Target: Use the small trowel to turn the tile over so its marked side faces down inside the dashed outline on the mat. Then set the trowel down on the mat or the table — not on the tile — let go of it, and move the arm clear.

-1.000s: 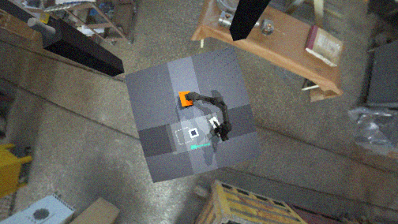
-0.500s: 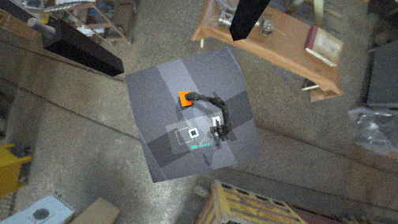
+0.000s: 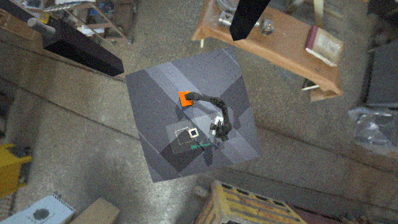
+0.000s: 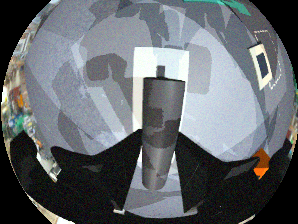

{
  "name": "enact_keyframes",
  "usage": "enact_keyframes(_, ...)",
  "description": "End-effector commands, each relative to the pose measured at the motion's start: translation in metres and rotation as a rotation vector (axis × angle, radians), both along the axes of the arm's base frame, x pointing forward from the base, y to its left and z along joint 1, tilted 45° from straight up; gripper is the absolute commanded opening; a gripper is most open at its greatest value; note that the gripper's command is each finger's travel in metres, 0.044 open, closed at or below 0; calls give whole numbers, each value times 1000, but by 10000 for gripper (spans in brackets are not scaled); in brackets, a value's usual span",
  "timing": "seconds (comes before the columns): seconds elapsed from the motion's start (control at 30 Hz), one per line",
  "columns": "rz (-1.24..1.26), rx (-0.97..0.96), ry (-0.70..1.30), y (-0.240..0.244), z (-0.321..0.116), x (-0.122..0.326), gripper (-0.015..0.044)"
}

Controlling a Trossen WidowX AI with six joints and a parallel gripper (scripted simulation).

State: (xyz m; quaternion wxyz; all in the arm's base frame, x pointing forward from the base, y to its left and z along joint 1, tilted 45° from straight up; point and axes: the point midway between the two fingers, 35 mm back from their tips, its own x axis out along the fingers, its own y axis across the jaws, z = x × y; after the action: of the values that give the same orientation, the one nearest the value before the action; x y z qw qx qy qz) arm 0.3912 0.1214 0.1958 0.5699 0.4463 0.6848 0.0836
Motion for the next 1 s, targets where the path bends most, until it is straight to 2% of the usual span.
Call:
enact_keyframes(0.0,-93,7,97,0,0,-1,130)
enact_keyframes(0.2,-196,14,200,0,0,-1,130)
enact_keyframes(0.43,-199,14,203,0,0,-1,130)
enact_keyframes(0.6,-199,14,203,0,0,-1,261)
enact_keyframes(0.63,-199,14,203,0,0,-1,270)
enact_keyframes(0.97,-199,14,203,0,0,-1,270)
